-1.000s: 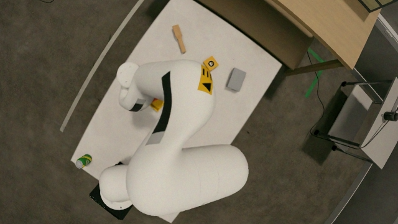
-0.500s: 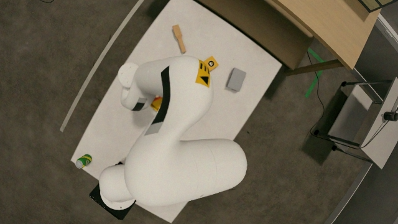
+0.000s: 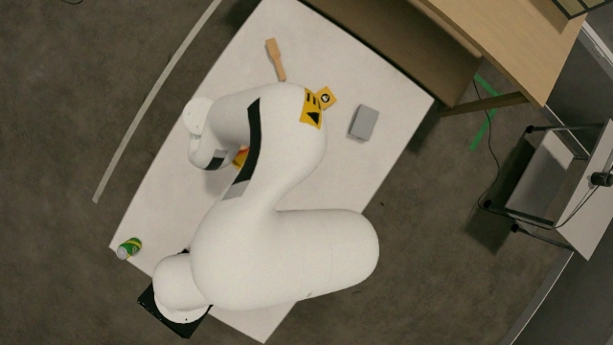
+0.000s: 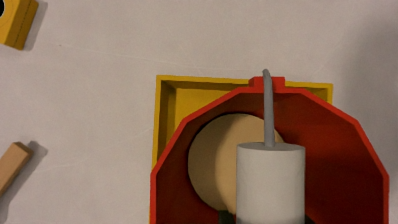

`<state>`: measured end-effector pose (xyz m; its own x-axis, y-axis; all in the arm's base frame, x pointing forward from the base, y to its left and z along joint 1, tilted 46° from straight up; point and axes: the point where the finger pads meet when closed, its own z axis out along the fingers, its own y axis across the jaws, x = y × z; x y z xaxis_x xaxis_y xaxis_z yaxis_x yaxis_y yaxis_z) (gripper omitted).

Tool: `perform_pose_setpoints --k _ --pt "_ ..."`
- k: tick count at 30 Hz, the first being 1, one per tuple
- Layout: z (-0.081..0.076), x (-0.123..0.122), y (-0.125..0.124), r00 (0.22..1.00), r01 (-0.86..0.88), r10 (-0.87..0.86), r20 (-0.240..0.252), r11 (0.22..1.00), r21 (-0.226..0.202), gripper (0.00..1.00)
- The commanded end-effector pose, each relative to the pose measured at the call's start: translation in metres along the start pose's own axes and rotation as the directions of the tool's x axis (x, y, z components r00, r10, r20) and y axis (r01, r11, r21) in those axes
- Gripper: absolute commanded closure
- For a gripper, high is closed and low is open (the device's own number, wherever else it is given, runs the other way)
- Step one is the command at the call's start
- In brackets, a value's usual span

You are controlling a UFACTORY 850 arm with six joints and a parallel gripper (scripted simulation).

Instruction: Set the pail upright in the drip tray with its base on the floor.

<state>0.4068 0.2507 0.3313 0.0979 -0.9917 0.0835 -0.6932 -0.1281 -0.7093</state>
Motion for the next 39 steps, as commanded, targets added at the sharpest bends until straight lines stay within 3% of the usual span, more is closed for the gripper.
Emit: perform_pose_setpoints --k 1,28,29,39 --pt "0.0006 -0.0003 -0.0005 1.000 0.000 0.000 0.001 1.000 0.001 1.00" --pt "0.0016 -0.0004 -0.0005 1.000 0.000 0.000 0.001 1.000 0.001 1.00" --pt "0.0016 -0.0004 -0.0005 1.000 0.000 0.000 0.001 1.000 0.001 0.00" --pt "0.0016 -0.0004 -0.0005 1.000 0.000 0.000 0.001 1.000 0.001 0.00"
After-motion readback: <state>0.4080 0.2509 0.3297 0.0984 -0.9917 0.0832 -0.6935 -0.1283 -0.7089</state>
